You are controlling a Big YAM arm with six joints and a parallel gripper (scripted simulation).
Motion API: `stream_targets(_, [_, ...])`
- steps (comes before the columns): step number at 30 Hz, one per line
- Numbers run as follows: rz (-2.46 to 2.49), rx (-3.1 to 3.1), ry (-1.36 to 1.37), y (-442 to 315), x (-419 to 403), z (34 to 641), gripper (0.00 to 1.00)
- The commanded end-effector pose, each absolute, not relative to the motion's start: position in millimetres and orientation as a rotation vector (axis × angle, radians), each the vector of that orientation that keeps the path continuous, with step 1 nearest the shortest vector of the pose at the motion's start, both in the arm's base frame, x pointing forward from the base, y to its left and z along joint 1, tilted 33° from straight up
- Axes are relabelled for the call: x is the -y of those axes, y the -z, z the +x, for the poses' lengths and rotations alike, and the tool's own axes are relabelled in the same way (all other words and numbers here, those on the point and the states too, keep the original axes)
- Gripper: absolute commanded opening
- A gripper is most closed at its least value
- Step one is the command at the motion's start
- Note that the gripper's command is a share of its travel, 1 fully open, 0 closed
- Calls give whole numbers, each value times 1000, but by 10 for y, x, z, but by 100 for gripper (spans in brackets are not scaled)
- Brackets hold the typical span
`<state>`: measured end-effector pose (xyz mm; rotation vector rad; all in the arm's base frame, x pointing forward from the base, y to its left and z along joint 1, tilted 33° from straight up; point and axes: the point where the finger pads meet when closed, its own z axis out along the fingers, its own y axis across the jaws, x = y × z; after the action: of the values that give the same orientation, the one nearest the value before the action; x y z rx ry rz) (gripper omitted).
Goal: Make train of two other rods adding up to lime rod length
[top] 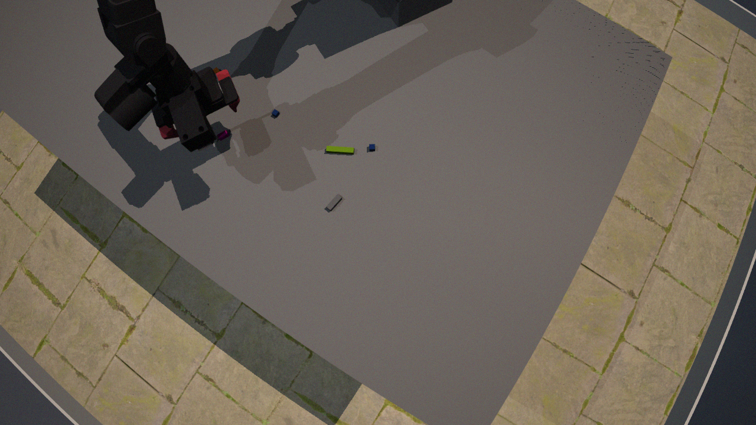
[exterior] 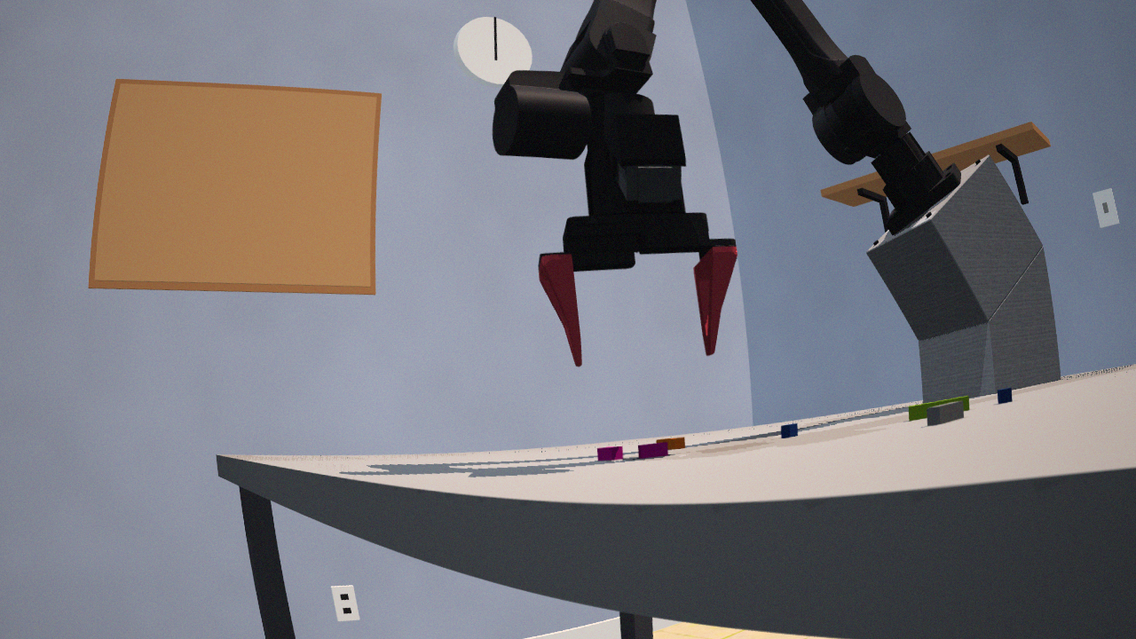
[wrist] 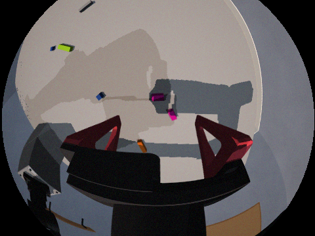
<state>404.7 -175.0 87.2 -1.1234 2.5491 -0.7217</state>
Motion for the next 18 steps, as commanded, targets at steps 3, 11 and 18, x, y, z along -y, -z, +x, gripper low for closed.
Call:
stream_targets(3, [-1211,-2510,742,-937,1735,4142,33])
stream_targets(11, [-1211,-2509,742,-939,1735,4142,33])
stream_targets(18, [-1206,-2511,741,-939,1735,4142,33])
